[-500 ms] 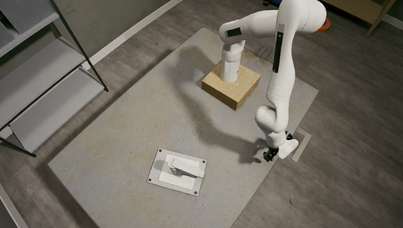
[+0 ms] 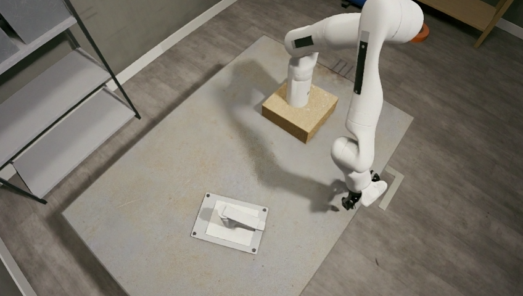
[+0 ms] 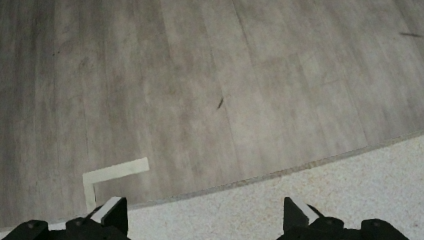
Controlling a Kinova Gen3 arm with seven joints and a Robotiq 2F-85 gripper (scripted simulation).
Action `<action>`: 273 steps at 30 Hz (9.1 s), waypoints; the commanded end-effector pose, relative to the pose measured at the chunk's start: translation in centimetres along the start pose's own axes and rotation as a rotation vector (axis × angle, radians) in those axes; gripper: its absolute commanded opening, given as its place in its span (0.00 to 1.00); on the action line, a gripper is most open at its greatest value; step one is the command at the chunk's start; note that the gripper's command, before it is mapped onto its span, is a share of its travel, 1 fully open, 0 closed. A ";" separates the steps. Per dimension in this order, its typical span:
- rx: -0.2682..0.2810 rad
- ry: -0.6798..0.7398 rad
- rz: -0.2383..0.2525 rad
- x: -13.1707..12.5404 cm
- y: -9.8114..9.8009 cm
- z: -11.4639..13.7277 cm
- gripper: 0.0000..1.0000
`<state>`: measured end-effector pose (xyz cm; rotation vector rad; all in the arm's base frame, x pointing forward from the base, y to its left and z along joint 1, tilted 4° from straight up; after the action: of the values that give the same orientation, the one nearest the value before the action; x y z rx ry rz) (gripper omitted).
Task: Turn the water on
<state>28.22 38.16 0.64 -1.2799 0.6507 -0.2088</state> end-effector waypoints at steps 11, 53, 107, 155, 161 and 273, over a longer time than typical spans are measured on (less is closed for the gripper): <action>0.007 -0.083 -0.011 2.9 -2.1 1.5 1.00; -0.232 -0.515 -0.221 26.9 -22.6 -2.2 1.00; -0.298 -0.541 -0.249 29.8 -26.1 -4.4 0.10; -0.298 -0.541 -0.249 29.8 -26.1 -4.4 0.74; -0.298 -0.541 -0.249 29.9 -25.8 -4.5 0.74; -0.298 -0.541 -0.249 31.6 -21.0 -5.4 0.74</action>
<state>54.91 11.92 8.85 -1.6212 0.0581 0.0406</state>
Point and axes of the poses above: the point where the finger pads meet when closed, its own y axis out along the fingers, its own x axis across the jaws, z = x × y, the point moved 2 cm from there along -y, back along the fingers, and after that the axes turned 9 degrees about y, right-handed, at the moved point
